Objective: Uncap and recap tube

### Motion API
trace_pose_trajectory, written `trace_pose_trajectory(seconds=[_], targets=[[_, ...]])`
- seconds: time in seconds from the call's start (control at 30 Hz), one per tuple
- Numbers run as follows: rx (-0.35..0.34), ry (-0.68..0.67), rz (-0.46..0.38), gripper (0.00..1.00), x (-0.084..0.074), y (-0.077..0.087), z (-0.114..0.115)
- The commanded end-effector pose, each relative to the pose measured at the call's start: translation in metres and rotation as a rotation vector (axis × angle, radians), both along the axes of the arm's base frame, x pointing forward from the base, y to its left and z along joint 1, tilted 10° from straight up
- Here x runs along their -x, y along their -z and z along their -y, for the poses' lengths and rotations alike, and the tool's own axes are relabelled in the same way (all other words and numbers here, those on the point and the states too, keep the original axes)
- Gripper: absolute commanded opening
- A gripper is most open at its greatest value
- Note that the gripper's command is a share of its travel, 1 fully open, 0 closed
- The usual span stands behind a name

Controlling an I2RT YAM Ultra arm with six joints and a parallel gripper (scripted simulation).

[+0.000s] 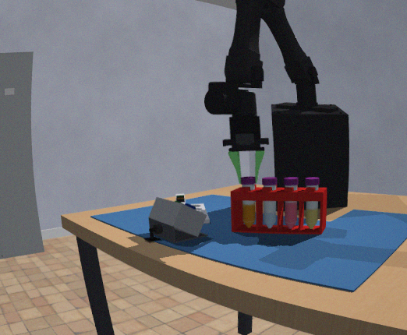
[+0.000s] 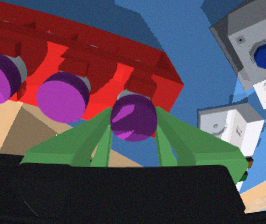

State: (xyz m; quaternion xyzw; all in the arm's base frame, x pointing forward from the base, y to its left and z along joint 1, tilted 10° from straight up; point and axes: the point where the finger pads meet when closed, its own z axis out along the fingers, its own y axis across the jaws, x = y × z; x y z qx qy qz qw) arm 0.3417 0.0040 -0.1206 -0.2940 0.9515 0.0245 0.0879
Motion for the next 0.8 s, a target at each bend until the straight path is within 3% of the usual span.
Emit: trace_pose_trajectory(seconds=[0.0, 0.5, 0.57, 0.7, 0.77], targets=[[0.032, -0.167, 0.025, 0.0, -0.0028, -0.0027, 0.0011], [0.149, -0.904, 0.097, 0.0, -0.0026, -0.0031, 0.0011], [0.149, -0.904, 0.097, 0.0, -0.0026, -0.0031, 0.0011], [0.179, -1.092, 0.115, 0.0, -0.0026, -0.0032, 0.0012], [0.179, -1.092, 0.115, 0.0, -0.0026, -0.0032, 0.0011]])
